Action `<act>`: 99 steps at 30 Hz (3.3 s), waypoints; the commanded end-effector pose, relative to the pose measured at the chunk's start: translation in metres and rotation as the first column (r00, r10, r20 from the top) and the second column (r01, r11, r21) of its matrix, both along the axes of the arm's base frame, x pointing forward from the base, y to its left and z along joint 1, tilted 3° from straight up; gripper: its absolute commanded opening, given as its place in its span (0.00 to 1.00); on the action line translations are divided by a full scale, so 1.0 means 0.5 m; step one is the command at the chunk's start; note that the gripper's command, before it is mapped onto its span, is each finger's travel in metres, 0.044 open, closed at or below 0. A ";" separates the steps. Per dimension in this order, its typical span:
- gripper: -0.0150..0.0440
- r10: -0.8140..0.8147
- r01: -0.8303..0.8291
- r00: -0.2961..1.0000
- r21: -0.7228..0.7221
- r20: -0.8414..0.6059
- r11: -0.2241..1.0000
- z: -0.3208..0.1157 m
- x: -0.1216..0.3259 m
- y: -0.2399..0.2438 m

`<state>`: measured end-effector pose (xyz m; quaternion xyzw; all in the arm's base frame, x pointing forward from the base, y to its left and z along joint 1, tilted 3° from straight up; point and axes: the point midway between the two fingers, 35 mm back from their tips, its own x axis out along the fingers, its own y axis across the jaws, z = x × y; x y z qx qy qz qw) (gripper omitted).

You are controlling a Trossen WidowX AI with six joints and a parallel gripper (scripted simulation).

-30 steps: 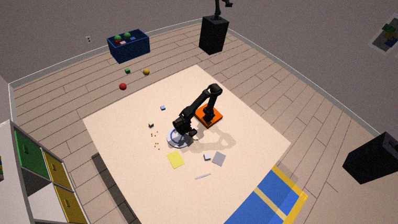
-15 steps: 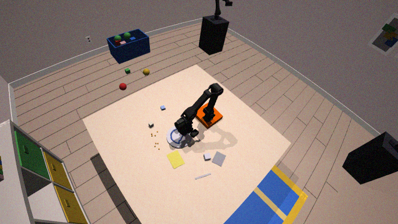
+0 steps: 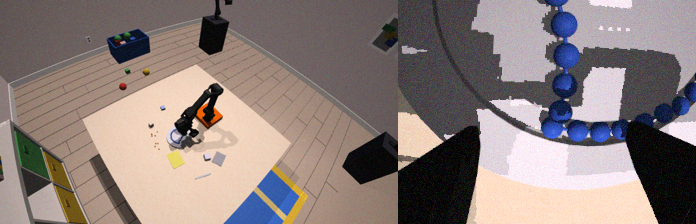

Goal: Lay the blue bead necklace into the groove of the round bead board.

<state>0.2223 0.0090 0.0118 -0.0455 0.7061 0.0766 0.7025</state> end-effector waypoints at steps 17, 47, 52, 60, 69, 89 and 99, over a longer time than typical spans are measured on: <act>1.00 -0.006 0.006 1.000 0.003 -0.002 1.000 0.009 -0.001 0.000; 0.46 -0.181 0.181 0.983 0.000 0.003 0.983 0.051 0.025 -0.004; 0.46 -0.183 0.183 0.983 0.000 0.000 0.983 0.036 0.024 -0.003; 0.46 -0.187 0.187 0.982 0.001 -0.006 0.982 0.010 0.022 -0.001; 0.46 -0.189 0.189 0.982 0.001 -0.010 0.982 -0.008 0.020 0.000; 0.25 -0.183 0.183 0.983 -0.001 -0.001 0.983 -0.003 0.022 -0.001; 0.25 -0.183 0.183 0.983 -0.001 -0.001 0.983 -0.003 0.022 -0.001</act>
